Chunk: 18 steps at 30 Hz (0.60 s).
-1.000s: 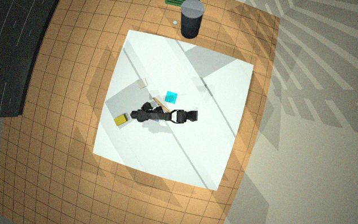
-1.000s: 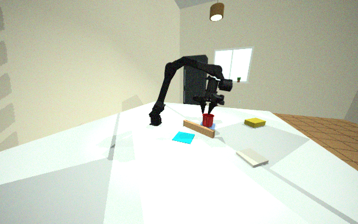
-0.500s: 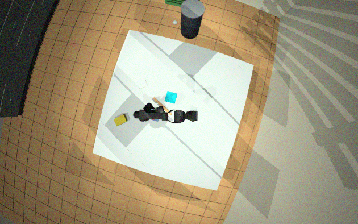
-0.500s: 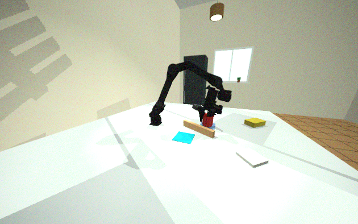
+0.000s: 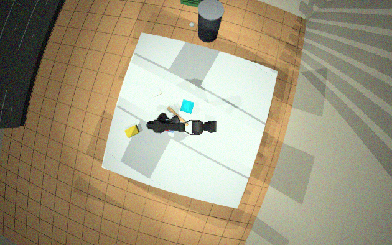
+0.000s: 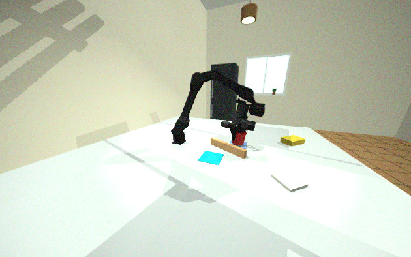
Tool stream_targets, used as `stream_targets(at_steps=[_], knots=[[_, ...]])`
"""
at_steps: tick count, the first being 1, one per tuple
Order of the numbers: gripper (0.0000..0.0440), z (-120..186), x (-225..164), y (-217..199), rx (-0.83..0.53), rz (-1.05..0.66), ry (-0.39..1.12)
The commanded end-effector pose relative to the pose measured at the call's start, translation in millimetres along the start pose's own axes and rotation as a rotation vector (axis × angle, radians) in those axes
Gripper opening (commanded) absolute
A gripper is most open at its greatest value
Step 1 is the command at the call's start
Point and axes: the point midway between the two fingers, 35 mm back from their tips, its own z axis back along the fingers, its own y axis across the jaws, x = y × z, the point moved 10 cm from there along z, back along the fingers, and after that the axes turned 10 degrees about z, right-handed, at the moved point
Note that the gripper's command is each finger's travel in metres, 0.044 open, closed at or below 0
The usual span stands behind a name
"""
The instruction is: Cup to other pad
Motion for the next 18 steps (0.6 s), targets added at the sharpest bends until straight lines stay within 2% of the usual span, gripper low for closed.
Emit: stream_targets(at_steps=[1, 9, 18], knots=[[0.0, -4.0, 0.1, -6.3, -0.037, -0.011, 0.007], [0.0, 6.8, -1.1, -13.2, -0.026, -0.044, 0.006], [0.0006, 32.5, -3.7, -31.3, 0.003, -0.106, 0.007]])
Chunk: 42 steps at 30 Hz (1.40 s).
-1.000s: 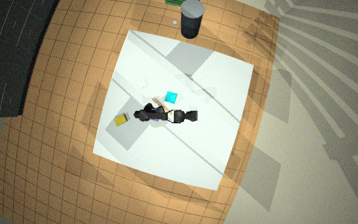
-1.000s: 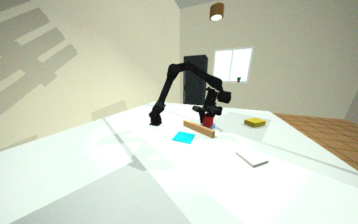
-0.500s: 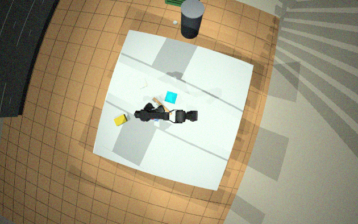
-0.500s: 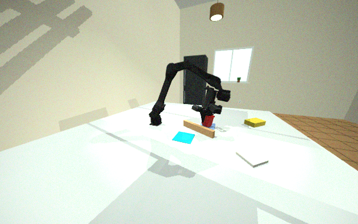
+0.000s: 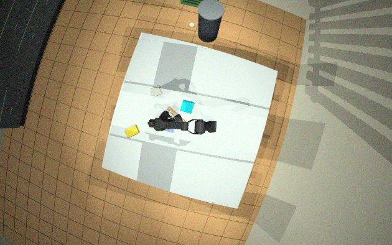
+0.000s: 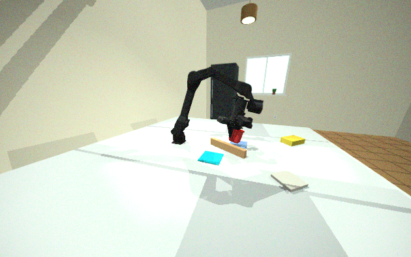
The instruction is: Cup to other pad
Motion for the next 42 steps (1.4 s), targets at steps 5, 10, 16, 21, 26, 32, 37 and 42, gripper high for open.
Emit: stream_targets(at_steps=[5, 10, 16, 21, 26, 32, 37, 42], knots=[[0.0, 30.9, -0.1, -21.6, 0.052, -0.072, -0.012], [0.0, 45.7, 2.3, -35.0, 0.08, -0.121, -0.022], [0.0, 55.9, 9.2, -49.1, 0.11, -0.183, -0.037], [0.0, 60.4, 17.3, -61.0, 0.132, -0.233, -0.053], [0.0, 63.3, 25.8, -74.2, 0.152, -0.281, -0.069], [0.0, 64.7, 34.7, -90.8, 0.172, -0.335, -0.087], [0.0, 64.0, 40.8, -104.2, 0.184, -0.376, -0.099], [0.0, 62.0, 45.7, -116.9, 0.194, -0.414, -0.109]])
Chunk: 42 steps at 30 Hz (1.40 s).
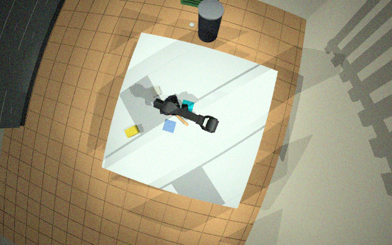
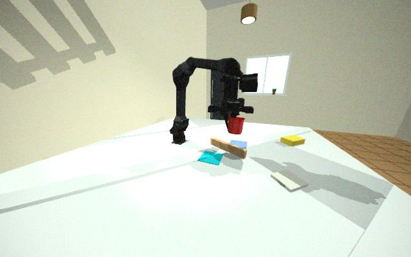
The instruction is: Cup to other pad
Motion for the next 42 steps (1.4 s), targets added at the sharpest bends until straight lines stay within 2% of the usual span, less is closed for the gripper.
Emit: stream_targets(at_steps=[1, 20, 42], knots=[[0.0, 1.5, 6.5, -8.8, 0.011, -0.024, -0.018], [0.0, -14.3, 29.5, -43.0, 0.027, -0.15, -0.045], [0.0, -59.1, 25.3, -68.0, 0.028, -0.246, -0.04]])
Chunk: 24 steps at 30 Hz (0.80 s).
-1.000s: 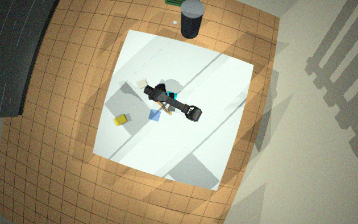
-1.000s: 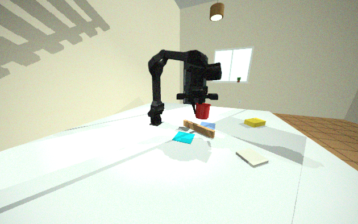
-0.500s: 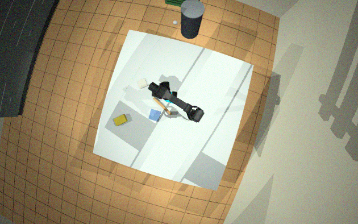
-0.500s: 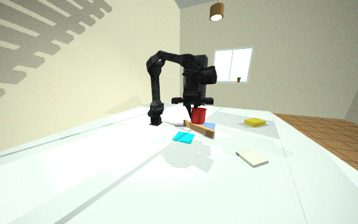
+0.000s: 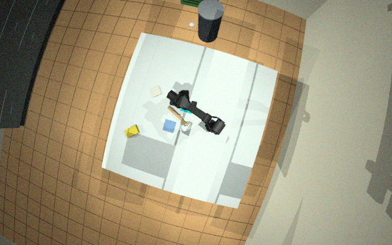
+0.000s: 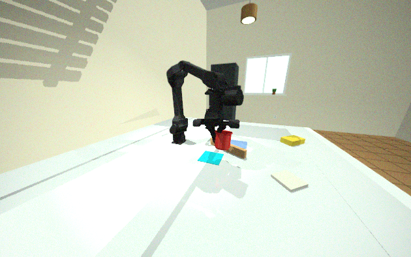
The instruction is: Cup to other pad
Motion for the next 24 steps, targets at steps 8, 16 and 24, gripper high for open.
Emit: stream_targets(at_steps=[8, 16, 24], knots=[[0.0, -20.6, -8.9, -13.0, 0.005, -0.038, 0.005], [0.0001, -37.5, -17.2, -23.1, -0.006, -0.061, 0.013], [0.0028, -50.8, -21.5, -33.9, -0.025, -0.092, 0.013]])
